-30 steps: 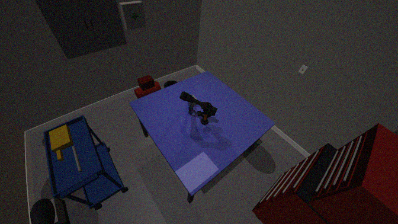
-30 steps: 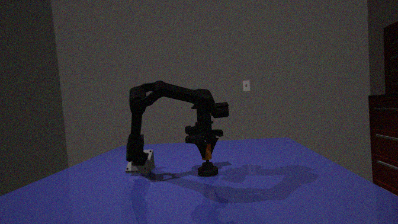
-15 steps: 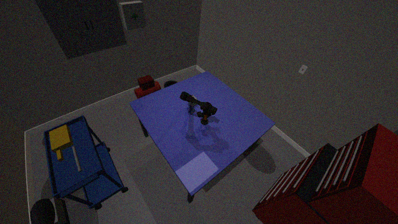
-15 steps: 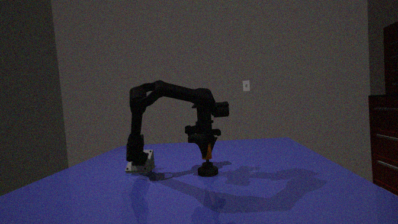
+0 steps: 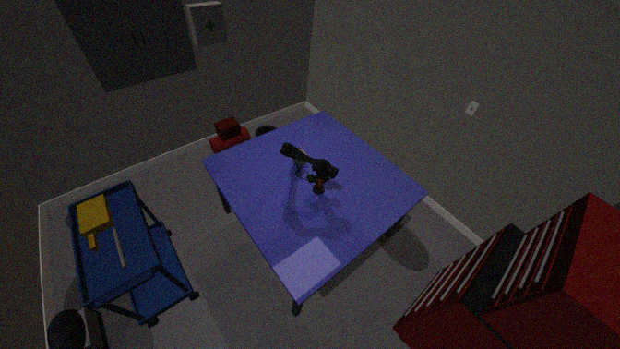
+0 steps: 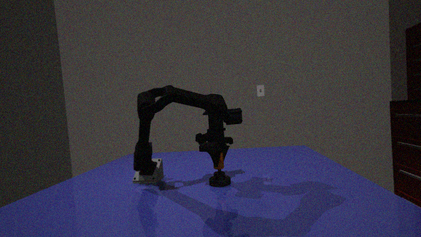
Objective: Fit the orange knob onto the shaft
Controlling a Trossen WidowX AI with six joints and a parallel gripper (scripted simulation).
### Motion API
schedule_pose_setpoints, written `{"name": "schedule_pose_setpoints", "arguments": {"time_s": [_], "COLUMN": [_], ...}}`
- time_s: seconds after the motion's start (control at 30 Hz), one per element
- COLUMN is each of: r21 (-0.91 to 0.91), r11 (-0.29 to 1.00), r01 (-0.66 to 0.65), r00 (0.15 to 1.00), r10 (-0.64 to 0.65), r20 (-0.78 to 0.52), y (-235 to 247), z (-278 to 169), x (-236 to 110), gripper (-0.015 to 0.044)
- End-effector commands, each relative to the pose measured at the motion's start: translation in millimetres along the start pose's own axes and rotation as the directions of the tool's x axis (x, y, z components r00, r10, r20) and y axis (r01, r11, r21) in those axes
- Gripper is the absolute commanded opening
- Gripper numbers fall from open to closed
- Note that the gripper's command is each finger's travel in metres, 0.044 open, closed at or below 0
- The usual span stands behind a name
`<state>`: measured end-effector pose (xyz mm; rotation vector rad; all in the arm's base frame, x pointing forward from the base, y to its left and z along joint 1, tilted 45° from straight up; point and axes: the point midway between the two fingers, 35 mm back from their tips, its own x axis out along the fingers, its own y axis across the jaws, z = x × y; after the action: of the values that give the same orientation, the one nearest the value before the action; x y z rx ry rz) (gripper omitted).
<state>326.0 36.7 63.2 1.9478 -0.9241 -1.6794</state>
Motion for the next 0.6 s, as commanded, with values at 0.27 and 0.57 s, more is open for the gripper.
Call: {"name": "schedule_pose_setpoints", "arguments": {"time_s": [0.27, 0.57], "r21": [-0.005, -0.005], "r11": [1.0, 1.0], "r01": [0.002, 0.002], "r00": [1.0, 1.0], "r10": [-0.002, -0.002], "r20": [-0.002, -0.002], "y": [1.0, -0.4], "z": [-1.3, 0.2], "x": [-2.7, -0.6], "gripper": [0.0, 0.0]}}
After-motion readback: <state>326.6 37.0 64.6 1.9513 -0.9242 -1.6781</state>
